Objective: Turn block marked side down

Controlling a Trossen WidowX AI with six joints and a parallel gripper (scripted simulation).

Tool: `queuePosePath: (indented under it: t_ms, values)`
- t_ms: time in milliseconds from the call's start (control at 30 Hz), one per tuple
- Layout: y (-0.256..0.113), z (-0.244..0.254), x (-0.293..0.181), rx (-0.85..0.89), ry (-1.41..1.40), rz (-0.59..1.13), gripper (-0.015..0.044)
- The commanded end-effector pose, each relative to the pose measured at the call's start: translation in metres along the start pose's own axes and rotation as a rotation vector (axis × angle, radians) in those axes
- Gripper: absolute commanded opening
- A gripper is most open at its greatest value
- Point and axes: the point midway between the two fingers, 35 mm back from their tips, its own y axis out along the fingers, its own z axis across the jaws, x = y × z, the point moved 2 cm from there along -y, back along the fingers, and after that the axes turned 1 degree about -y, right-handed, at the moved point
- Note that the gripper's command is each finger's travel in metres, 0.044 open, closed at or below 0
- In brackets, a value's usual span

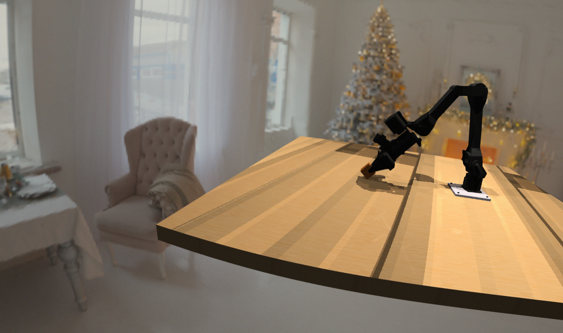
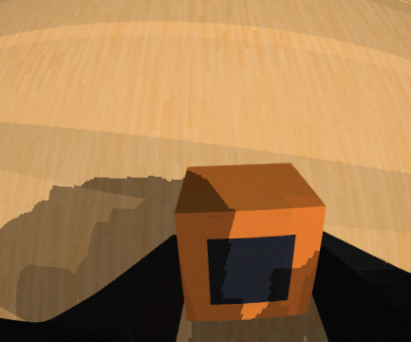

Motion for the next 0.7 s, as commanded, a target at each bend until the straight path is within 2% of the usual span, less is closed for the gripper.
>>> queuePosePath:
  t_ms: [0, 467, 667]
  values:
    - [0.003, 0.0, -0.004, -0.005, -0.003, -0.057, 0.0]
    - [-0.003, -0.001, -0.02, -0.009, -0.001, -0.28, 0.0]
    - [-0.006, -0.001, -0.02, -0.01, 0.0, -0.313, 0.0]
